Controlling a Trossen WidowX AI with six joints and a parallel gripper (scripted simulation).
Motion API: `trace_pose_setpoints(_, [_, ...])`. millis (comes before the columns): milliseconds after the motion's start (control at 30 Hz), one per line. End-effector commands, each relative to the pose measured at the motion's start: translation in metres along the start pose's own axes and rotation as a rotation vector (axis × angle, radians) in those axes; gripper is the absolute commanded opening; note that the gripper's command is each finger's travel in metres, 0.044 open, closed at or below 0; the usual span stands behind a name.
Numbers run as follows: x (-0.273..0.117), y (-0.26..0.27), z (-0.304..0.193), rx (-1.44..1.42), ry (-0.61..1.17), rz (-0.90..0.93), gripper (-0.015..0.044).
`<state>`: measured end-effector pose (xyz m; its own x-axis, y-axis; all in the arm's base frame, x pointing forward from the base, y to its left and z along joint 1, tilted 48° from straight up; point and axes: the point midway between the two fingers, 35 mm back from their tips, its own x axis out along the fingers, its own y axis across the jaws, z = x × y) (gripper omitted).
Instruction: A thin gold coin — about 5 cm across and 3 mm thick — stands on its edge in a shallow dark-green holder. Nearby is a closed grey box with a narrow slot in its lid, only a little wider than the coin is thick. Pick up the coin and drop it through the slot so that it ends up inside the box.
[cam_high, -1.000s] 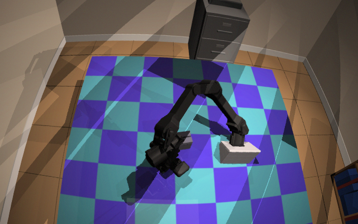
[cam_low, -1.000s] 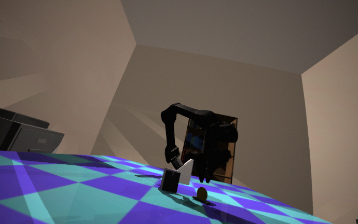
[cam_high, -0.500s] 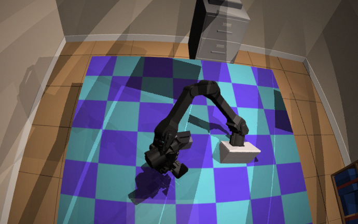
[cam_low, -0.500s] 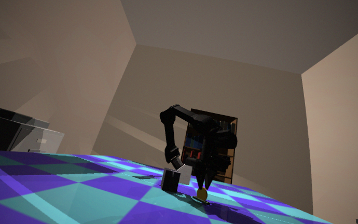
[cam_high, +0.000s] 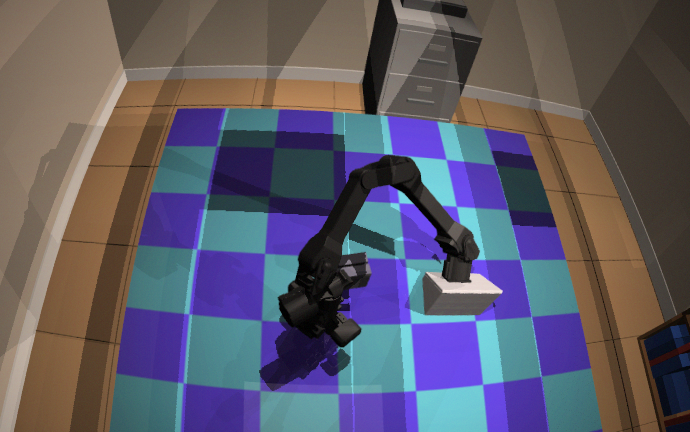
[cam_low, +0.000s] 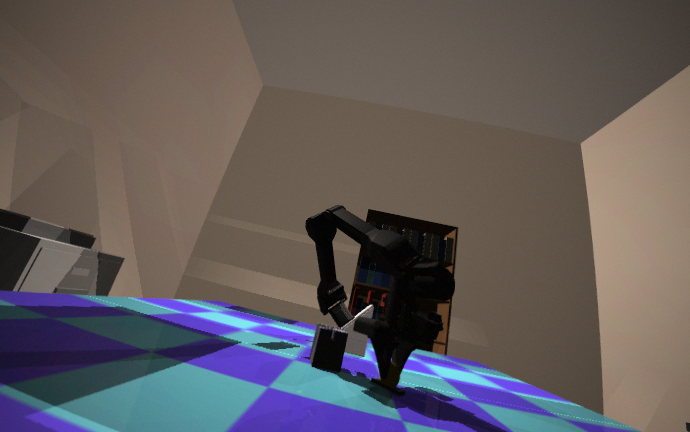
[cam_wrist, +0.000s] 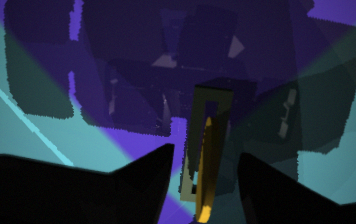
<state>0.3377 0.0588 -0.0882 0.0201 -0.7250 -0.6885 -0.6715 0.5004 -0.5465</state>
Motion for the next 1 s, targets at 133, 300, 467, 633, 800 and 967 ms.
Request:
trace_pose_setpoints(133, [0.007,0.001,-0.002,-0.007,0.006,-0.004,0.0082])
trace_pose_setpoints(300, [0.007,0.001,-0.002,-0.007,0.006,-0.004,0.0000])
trace_pose_setpoints(467, [0.007,0.001,-0.002,-0.007,0.006,-0.004,0.0000])
trace_pose_setpoints(633, [0.006,0.001,-0.002,-0.007,0.006,-0.004,0.0000])
trace_pose_setpoints(800, [-0.006,0.000,0.000,-0.007,0.005,-0.003,0.0000])
trace_pose_setpoints(967, [-0.018,0.000,0.001,-0.008,0.003,-0.002,0.0000])
